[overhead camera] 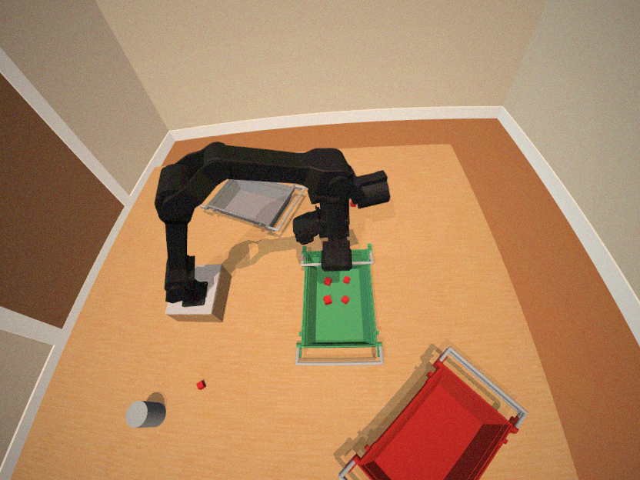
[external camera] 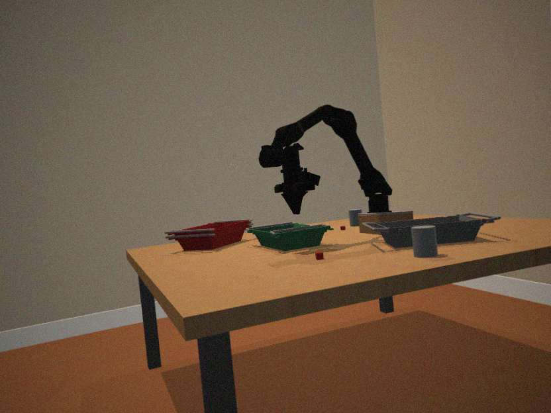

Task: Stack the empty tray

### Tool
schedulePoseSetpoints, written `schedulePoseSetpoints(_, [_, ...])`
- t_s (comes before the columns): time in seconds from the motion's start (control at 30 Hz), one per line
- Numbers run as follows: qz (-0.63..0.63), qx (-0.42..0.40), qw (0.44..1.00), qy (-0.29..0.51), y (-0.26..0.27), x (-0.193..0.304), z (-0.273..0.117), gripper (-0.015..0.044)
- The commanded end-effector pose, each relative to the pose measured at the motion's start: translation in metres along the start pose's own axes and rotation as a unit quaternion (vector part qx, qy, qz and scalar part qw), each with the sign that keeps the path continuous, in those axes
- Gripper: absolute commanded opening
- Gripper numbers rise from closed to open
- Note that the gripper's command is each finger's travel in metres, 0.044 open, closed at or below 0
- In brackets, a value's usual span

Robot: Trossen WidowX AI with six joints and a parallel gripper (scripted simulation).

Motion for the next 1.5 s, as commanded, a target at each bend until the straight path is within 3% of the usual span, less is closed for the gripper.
schedulePoseSetpoints(0.0, [0.0,0.011,1.0,0.019,-0.001,0.002,-0.049,0.008])
schedulePoseSetpoints(0.17, [-0.001,0.018,0.999,0.031,0.006,-0.009,-0.117,0.008])
schedulePoseSetpoints(0.23, [-0.001,0.019,0.999,0.033,0.007,-0.012,-0.126,0.008])
schedulePoseSetpoints(0.27, [0.008,0.016,0.999,0.027,0.004,-0.003,-0.098,0.008])
schedulePoseSetpoints(0.4, [0.206,0.017,0.978,0.023,0.031,0.016,-0.084,0.008])
schedulePoseSetpoints(0.5, [0.38,0.018,0.924,0.02,0.057,0.03,-0.072,0.008])
schedulePoseSetpoints(0.7, [0.683,0.02,0.73,0.009,0.114,0.052,-0.045,0.008])
schedulePoseSetpoints(0.87, [0.797,0.02,0.603,0.003,0.143,0.059,-0.032,0.008])
schedulePoseSetpoints(1.17, [0.951,0.014,0.31,0.002,0.197,0.065,-0.009,0.008])
schedulePoseSetpoints(1.47, [1.0,0.008,0.005,0.005,0.247,0.062,0.013,0.008])
Point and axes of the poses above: the point midway between the two fingers, 35 mm back from their tips, its own z axis out along the fingers, its own y axis across the jaws, x = y × z, the point moved 8 cm from there along -z, back along the fingers, and after that the axes turned 15 degrees about z, right-handed, at the moved point
